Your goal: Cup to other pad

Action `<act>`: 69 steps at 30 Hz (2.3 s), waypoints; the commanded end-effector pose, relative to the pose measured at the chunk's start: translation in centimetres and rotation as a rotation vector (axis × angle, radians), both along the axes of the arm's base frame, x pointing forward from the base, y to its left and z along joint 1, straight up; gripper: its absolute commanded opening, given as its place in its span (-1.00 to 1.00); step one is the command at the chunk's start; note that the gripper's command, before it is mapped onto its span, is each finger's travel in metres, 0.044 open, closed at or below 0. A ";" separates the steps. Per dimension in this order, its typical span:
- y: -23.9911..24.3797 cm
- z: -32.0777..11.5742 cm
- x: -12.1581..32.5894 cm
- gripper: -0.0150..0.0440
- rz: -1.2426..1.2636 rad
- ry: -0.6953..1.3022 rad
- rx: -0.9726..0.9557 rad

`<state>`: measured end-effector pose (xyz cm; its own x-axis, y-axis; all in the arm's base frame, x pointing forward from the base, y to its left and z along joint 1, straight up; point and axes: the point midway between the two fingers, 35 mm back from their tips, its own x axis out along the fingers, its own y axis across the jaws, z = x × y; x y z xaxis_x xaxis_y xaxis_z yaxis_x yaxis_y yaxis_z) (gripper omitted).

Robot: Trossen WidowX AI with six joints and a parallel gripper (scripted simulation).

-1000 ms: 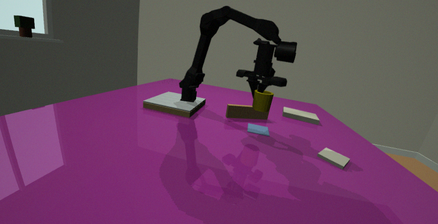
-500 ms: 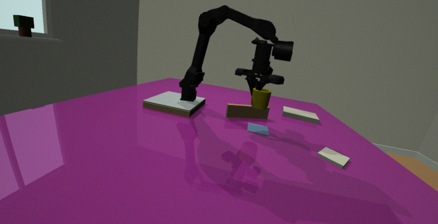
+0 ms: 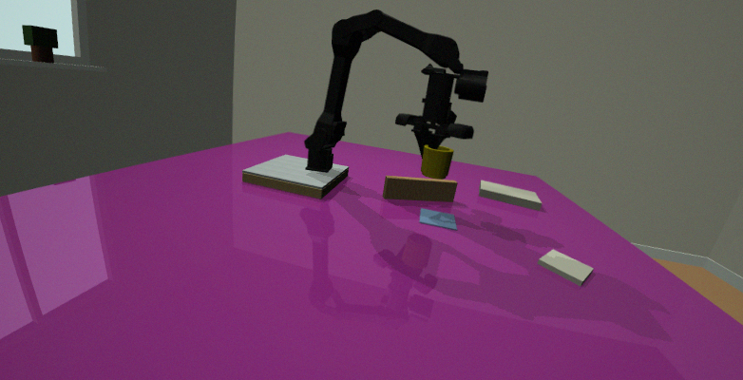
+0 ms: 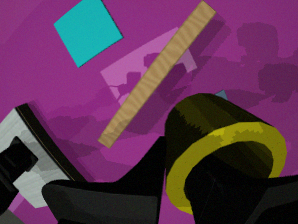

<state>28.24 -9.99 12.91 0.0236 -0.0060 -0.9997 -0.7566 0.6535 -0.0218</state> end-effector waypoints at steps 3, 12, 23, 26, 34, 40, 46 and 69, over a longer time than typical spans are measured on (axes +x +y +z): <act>1.5 -0.1 -0.3 -0.49 -0.002 0.002 -0.002; 3.5 0.0 -0.7 -0.49 -0.002 0.002 0.000; 5.9 0.1 -1.0 -0.49 -0.002 0.002 0.002; 6.5 0.1 -1.1 -0.49 -0.002 0.002 0.002; 8.1 0.1 -1.4 -0.49 -0.002 0.002 0.004; 9.2 0.1 -1.6 -0.49 -0.002 0.002 0.004; 10.4 0.1 -1.8 -0.49 -0.002 0.003 0.005; 14.7 0.1 -2.9 -0.49 -0.002 0.003 0.009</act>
